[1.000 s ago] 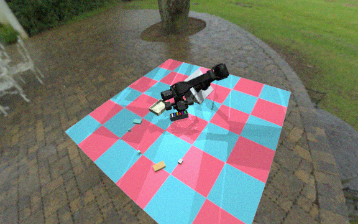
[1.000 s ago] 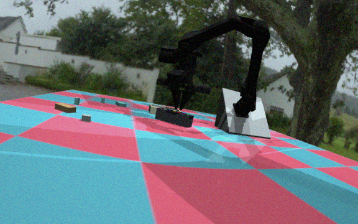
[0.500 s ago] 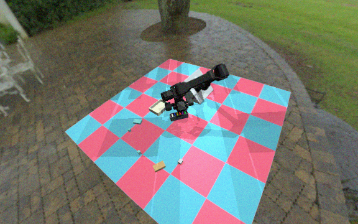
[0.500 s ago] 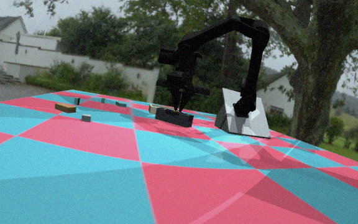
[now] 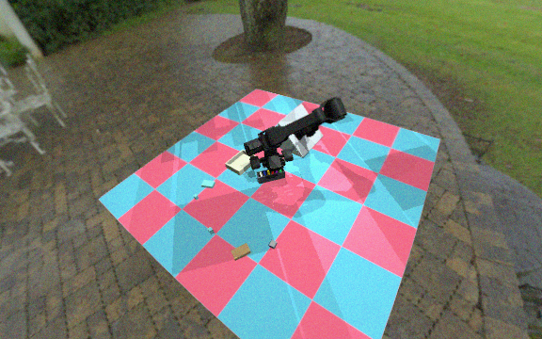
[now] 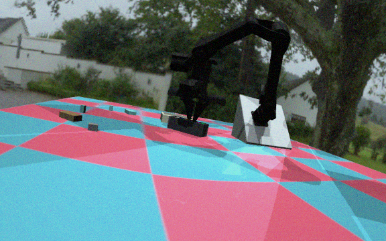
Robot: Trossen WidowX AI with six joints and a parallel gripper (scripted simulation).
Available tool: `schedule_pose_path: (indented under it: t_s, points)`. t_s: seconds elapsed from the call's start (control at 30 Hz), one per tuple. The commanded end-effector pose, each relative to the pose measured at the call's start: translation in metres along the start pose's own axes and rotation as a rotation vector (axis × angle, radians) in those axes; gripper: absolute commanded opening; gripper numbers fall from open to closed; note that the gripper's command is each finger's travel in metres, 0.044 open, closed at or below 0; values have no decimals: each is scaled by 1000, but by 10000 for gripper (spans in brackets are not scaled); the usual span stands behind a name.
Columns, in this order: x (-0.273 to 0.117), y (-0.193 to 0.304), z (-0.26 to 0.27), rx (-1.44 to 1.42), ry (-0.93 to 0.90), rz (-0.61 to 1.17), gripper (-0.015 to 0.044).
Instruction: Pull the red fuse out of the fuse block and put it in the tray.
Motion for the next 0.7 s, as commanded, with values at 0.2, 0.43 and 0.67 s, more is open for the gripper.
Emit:
schedule_pose_path:
  t_s: [0.2,0.43,0.67]
  points:
    - [0,0,0,0,0,0,14]
    - [-1,0,0,0,0,0,0]
    - [-4,0,0,0,1,0,0]
Point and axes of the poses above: the point midway between the two fingers, 35 mm back from their tips, its own x axis out along the fingers, its own z axis across the jaws, y = z × x, the point moved 1 cm from there along -x, back along the fingers, and after that the axes turned 3 degrees about x, right-handed, at the moved point
